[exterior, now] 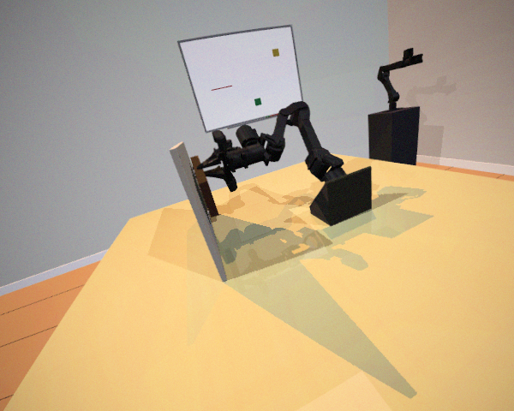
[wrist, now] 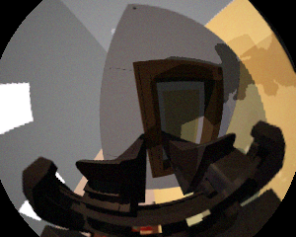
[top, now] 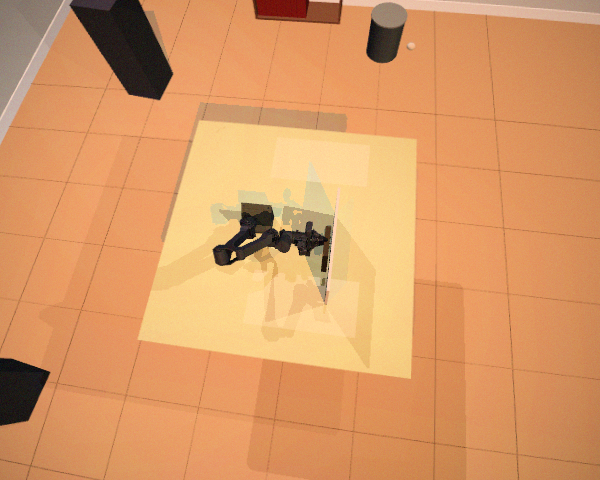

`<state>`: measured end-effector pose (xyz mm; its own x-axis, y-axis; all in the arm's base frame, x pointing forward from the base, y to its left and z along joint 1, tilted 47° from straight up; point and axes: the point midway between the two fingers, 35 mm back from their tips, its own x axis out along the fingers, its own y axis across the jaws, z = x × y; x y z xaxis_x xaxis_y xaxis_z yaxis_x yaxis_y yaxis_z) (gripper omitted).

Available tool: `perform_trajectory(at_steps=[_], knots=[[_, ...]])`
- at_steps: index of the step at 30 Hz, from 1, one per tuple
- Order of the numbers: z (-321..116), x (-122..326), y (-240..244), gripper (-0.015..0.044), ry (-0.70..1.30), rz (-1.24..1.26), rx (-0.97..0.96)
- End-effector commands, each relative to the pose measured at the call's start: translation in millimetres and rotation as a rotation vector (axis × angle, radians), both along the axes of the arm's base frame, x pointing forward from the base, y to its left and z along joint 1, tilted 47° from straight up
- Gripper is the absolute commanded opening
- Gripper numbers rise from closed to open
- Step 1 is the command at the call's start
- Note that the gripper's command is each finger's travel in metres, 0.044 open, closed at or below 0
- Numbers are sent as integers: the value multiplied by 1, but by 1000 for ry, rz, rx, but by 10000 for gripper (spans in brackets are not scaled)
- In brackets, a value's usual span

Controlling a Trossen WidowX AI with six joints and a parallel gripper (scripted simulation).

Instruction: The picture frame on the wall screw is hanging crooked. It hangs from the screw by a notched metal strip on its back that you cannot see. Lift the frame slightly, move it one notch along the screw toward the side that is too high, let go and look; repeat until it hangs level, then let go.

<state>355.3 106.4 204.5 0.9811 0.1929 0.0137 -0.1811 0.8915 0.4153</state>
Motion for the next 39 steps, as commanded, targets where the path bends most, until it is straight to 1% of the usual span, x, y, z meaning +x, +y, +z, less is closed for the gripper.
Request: perform_trajectory(at_steps=[1,39], knots=[[3,0,2,0,-6,6,6],[5,0,1,0,-6,6,6]])
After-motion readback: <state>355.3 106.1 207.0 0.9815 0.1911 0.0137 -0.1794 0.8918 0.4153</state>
